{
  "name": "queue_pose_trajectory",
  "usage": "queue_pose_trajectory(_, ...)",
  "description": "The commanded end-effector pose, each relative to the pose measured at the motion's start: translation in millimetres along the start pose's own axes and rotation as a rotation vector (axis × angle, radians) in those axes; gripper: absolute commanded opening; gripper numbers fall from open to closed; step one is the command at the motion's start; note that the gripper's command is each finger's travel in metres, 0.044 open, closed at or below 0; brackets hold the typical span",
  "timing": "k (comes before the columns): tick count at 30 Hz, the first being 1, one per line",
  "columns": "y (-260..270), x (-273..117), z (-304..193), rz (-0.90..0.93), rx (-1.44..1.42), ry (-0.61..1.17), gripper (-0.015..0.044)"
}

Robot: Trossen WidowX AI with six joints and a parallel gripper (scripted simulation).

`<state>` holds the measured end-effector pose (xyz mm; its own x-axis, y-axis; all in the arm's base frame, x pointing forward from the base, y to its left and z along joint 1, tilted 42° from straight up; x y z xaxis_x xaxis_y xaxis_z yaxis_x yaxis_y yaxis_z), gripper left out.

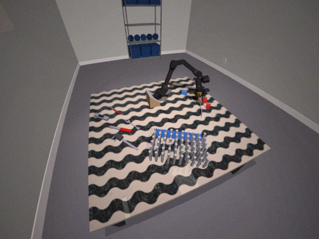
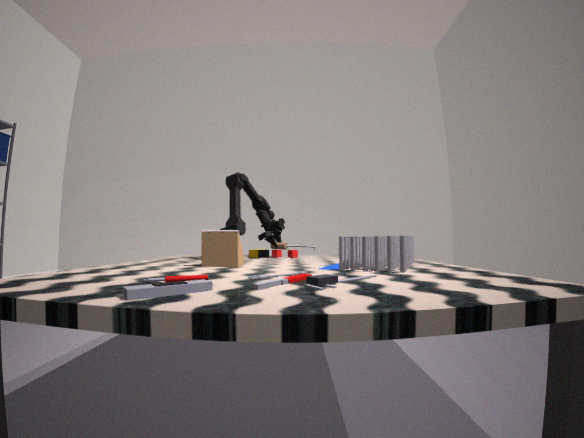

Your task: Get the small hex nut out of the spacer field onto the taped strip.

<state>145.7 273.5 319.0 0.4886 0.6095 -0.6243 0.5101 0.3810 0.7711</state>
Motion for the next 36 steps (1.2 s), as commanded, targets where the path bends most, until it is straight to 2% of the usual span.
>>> queue_pose_trajectory(1, -1.9, 3.8, -0.3, 0.001, 0.004, -0.008, 0.0)
queue_pose_trajectory(36, -17.3, 28.2, -12.2, 0.002, 0.004, -0.007, 0.0)
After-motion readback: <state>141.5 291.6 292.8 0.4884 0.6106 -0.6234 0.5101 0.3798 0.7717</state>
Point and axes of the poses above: the point midway between the two fingers, 35 mm back from their tips, its own x axis out along the fingers, its own y axis across the jaws, z = x × y, the point moved 3 cm from there along -x, back along the fingers, and after that the axes turned 3 degrees about x, right-handed, at the moved point
